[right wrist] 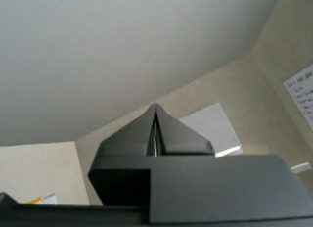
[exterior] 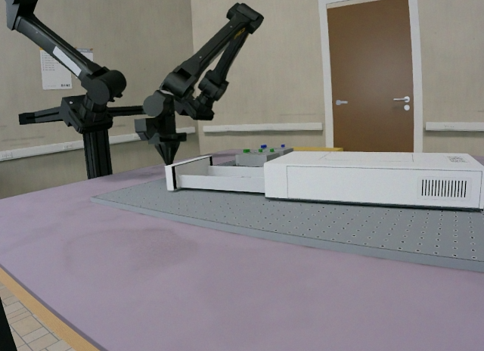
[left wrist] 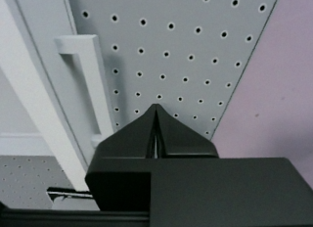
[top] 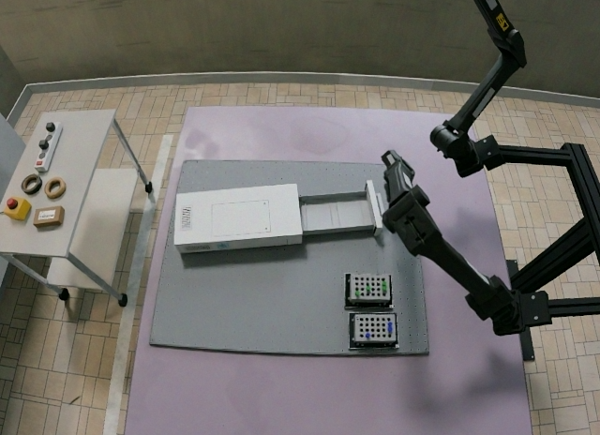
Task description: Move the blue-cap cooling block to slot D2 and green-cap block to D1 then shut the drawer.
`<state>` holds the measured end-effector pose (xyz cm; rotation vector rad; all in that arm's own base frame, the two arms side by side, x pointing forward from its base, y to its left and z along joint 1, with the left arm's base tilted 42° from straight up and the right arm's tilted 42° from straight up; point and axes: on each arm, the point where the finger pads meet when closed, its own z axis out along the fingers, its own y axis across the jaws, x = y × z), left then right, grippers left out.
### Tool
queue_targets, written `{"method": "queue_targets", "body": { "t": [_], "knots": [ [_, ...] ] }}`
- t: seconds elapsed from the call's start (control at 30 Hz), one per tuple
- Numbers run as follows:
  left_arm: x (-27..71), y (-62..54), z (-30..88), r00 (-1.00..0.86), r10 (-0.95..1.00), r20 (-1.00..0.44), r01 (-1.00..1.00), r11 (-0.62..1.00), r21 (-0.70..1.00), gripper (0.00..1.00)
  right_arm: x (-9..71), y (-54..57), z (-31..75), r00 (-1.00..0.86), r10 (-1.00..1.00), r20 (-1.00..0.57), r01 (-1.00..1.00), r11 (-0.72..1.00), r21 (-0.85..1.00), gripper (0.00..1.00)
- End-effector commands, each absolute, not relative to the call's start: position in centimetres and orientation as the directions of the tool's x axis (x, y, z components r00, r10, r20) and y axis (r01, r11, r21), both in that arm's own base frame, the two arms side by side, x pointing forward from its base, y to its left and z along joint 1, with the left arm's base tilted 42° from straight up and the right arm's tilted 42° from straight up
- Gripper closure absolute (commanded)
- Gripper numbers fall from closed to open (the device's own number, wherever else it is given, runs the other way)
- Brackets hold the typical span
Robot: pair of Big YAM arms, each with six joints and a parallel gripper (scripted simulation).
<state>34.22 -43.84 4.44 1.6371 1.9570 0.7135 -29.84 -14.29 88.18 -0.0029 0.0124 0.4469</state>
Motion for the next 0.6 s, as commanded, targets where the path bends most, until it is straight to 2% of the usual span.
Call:
{"method": "queue_targets", "body": {
  "t": [0.0,0.2,0.33,0.57],
  "knots": [
    [35.4,-43.6,3.4,-0.162,0.986,-0.037,0.731,0.145,0.667,1.00,-30.9,-14.8,88.3,0.902,0.431,0.005,-0.431,0.902,-0.001,1.00],
    [35.9,-44.4,4.1,-0.145,0.985,-0.095,0.714,0.171,0.679,1.00,-30.9,-14.8,88.3,0.902,0.431,0.005,-0.431,0.902,-0.001,1.00],
    [35.4,-45.4,3.7,-0.131,0.990,-0.047,0.730,0.129,0.671,1.00,-30.9,-14.8,88.3,0.902,0.431,0.005,-0.431,0.902,-0.001,1.00],
    [37.4,-44.7,3.1,-0.163,0.984,-0.068,0.720,0.166,0.673,1.00,-30.9,-14.8,88.3,0.902,0.431,0.005,-0.431,0.902,-0.001,1.00]
  ]
}}
